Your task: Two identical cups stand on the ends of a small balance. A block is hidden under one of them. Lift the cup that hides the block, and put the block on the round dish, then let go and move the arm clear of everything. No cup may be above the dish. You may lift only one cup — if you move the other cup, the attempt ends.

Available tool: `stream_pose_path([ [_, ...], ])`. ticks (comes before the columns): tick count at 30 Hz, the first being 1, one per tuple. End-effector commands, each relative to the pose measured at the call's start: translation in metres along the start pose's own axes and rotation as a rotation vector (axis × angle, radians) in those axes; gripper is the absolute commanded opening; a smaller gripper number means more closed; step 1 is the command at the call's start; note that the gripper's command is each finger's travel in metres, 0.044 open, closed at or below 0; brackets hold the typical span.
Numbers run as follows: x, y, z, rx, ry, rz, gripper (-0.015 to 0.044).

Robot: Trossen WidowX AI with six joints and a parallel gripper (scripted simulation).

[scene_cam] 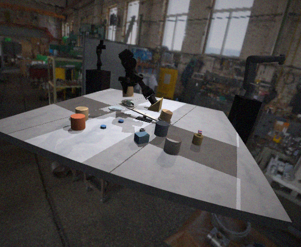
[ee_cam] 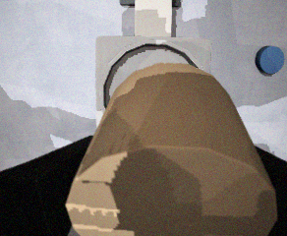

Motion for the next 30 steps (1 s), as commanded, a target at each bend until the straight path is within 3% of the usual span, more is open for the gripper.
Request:
stream_pose_path([
  [1,0.000,0.006,0.000,0.010,-0.008,-0.007,0.0000],
  [16,0.000,0.025,0.002,0.035,-0.005,-0.018,0.0000],
  [30,0.000,0.020,0.002,0.027,0.003,-0.011,0.0000],
])
Point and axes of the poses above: the point midway between the two fingers, 35 mm back from their tips, its own y axis back along the fingers, its own z axis across the jaws, x = y × z, the point moved 1 cm from there along y, back along the fingers, and after that the axes turned 6 degrees about y, right-handed, at the moved point
